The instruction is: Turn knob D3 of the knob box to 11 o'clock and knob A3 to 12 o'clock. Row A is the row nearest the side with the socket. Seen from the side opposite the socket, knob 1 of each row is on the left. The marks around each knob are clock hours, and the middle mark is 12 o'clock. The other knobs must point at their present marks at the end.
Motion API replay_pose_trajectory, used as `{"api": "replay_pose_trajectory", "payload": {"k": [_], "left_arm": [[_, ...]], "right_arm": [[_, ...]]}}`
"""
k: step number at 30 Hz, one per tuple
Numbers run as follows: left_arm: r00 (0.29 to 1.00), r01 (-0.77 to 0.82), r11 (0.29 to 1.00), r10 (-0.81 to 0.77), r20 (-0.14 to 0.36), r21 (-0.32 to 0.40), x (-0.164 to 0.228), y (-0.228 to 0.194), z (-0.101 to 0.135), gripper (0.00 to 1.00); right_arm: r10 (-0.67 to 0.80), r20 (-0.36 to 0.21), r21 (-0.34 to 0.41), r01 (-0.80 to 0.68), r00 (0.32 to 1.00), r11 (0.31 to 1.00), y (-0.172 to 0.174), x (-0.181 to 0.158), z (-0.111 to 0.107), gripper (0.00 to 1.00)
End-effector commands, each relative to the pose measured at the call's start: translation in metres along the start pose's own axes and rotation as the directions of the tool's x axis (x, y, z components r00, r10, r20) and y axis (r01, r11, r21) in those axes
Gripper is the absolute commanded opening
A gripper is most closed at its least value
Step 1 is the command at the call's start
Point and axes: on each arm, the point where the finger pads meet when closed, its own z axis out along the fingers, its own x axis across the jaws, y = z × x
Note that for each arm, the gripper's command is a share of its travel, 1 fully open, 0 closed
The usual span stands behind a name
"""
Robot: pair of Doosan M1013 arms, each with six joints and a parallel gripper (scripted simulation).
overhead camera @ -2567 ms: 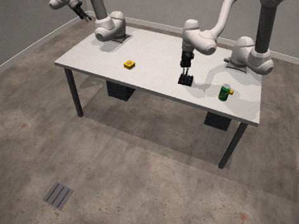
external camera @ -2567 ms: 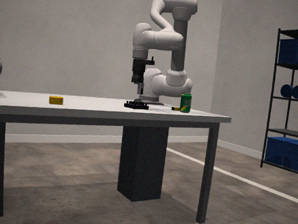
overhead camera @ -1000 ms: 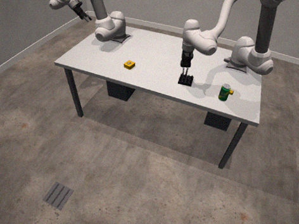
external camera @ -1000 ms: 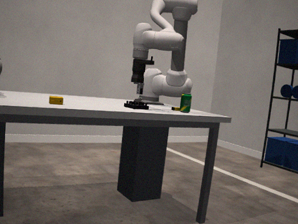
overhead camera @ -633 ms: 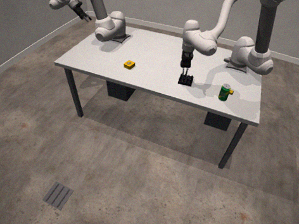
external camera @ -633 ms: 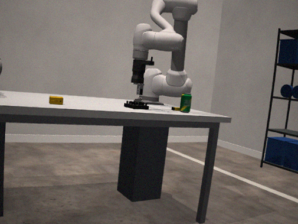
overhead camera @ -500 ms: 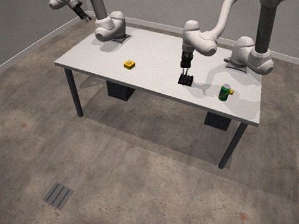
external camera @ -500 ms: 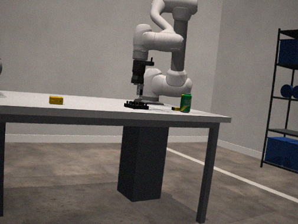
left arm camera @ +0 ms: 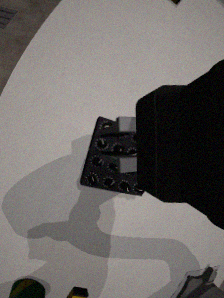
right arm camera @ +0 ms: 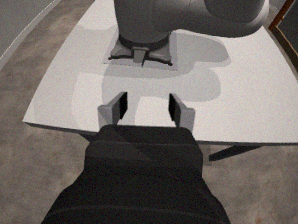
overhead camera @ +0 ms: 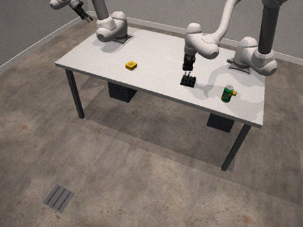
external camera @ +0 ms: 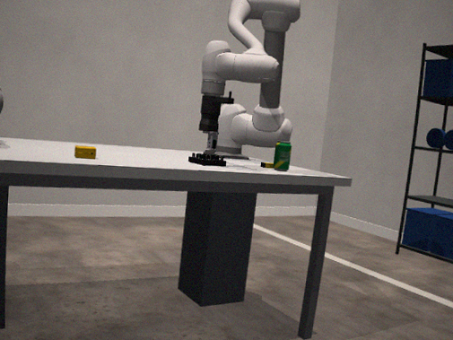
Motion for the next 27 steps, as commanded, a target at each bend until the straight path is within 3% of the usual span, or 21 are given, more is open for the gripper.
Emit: {"api": "replay_pose_trajectory", "payload": {"k": [1, 27], "left_arm": [[1.000, 0.000, 1.000, 0.000, -0.001, 0.001, 0.000, 0.000, 0.003, 0.46], [1.000, 0.000, 1.000, 0.000, -0.001, 0.001, 0.000, -0.001, 0.020, 0.46]], "right_arm": [[0.000, 0.000, -0.001, 0.000, 1.000, 1.000, 0.000, 0.000, 0.000, 1.00], [0.000, 0.000, -0.001, 0.000, 1.000, 1.000, 0.000, 0.000, 0.000, 1.00]]}}
